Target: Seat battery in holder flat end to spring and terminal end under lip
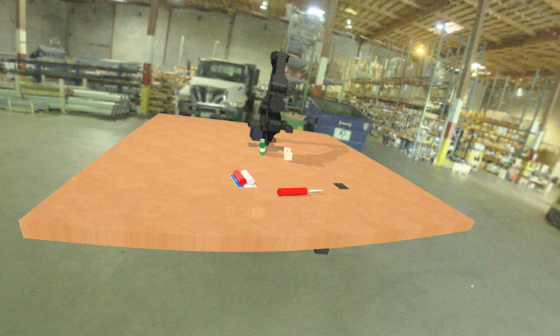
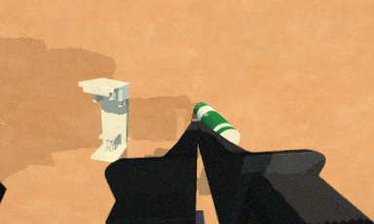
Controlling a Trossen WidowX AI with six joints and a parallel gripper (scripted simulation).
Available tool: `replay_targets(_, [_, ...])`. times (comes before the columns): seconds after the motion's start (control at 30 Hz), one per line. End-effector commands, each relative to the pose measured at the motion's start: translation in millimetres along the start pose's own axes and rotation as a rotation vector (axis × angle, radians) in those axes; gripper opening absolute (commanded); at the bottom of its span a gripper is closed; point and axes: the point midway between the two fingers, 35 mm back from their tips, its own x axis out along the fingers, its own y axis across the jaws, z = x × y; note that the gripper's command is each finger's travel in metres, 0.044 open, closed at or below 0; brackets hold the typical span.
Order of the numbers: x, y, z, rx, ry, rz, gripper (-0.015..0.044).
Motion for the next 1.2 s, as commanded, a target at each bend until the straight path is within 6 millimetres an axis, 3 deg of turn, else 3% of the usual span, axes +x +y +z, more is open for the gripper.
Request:
replay_targets(0.0, [1,-8,0,-0.003,0.002,0.004,0.0000])
replay_targets(0.57, [1,-36,-1,-0.003,0.002,0.001,0.0000])
replay_targets(0.63, [-6,-31,0,0.000,-0.002,-0.004,0.0000])
replay_targets(0.9, [-78,-37,-1,-0.003,0.002,0.000,0.0000])
replay_targets(1.17, [-79,-37,-1,-0.003,0.002,0.000,0.0000])
